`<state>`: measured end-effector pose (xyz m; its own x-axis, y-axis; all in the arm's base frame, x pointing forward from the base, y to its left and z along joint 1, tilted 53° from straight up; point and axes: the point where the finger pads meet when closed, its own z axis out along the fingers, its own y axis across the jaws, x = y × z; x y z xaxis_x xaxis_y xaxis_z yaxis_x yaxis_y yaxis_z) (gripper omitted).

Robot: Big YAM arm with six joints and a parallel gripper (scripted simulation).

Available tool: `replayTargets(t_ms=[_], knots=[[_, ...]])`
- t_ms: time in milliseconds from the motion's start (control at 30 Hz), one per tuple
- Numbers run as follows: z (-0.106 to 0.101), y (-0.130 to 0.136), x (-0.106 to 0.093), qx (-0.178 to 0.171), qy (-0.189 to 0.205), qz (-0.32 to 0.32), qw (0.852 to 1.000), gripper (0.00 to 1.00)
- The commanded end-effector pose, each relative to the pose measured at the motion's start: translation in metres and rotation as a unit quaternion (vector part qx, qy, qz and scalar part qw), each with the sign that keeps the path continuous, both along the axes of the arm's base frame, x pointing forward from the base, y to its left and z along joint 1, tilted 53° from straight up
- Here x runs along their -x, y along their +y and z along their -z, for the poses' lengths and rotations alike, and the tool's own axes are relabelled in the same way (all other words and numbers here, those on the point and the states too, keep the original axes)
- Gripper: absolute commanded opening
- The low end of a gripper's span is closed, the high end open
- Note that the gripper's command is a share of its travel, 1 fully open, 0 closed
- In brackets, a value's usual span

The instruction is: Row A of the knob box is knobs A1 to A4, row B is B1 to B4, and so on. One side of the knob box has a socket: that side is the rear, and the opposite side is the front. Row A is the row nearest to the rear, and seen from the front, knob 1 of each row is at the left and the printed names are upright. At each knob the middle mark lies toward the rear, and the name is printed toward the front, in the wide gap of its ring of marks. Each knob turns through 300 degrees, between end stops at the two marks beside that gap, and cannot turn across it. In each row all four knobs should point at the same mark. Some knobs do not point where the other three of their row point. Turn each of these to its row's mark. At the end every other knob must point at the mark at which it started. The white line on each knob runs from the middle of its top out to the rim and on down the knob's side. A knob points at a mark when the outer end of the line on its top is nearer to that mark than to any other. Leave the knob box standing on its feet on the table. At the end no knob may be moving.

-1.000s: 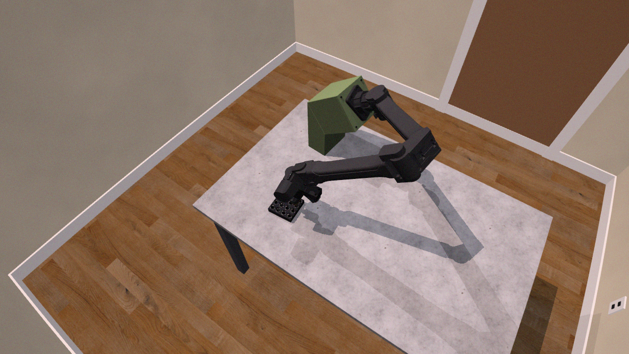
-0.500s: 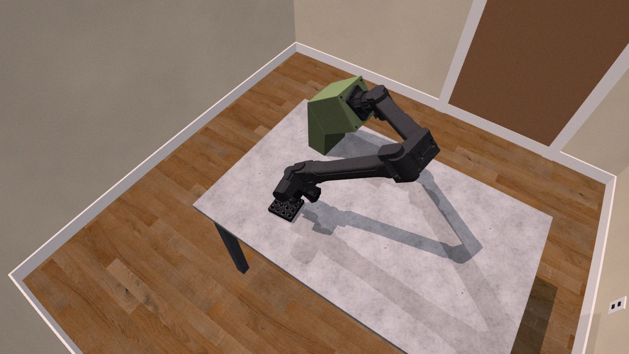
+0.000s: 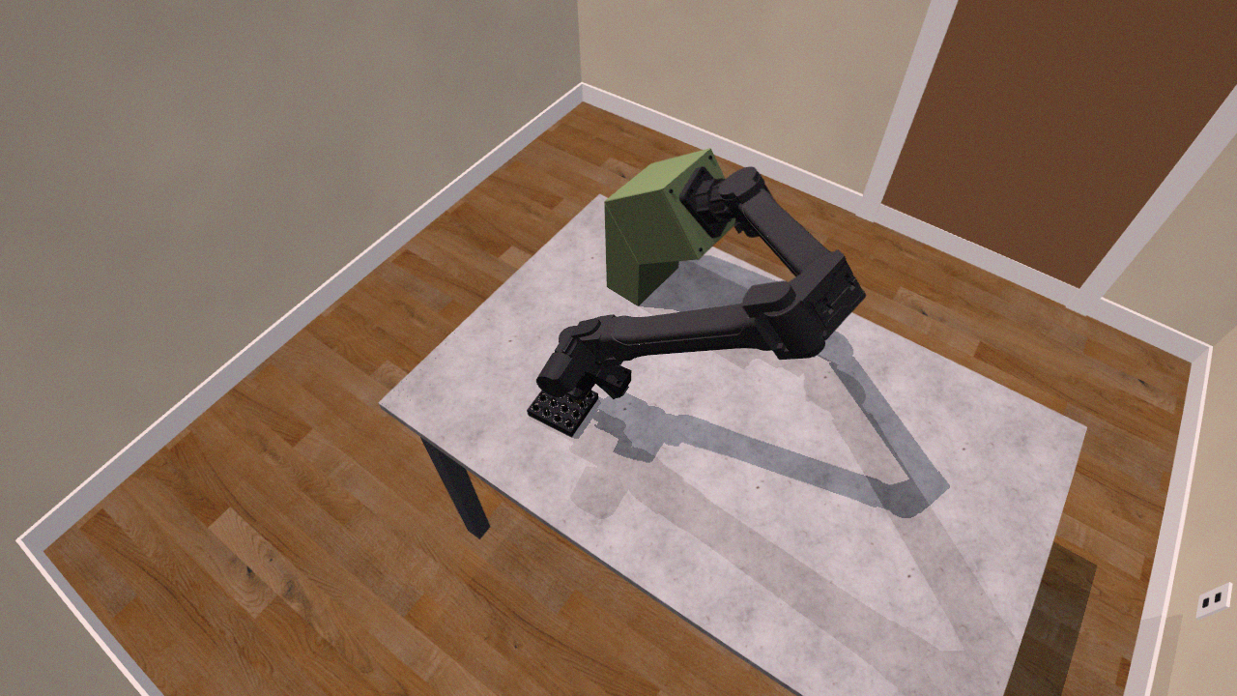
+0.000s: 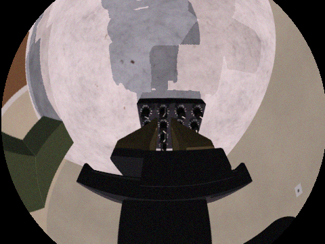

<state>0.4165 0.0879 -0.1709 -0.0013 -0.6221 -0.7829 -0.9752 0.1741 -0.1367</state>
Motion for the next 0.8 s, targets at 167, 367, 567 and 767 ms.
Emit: replayTargets(t_ms=[167, 367, 567, 767], knots=[[0.0014, -0.0017, 0.0017, 0.0, 0.001, -0.003, 1.0, 0.2], [0.0014, -0.0017, 0.0017, 0.0, 0.001, -0.003, 1.0, 0.2], [0.0015, -0.0017, 0.0019, 0.0, 0.001, -0.003, 1.0, 0.2], [0.0023, -0.0017, 0.0038, 0.0, 0.0, -0.002, 1.0, 0.2]])
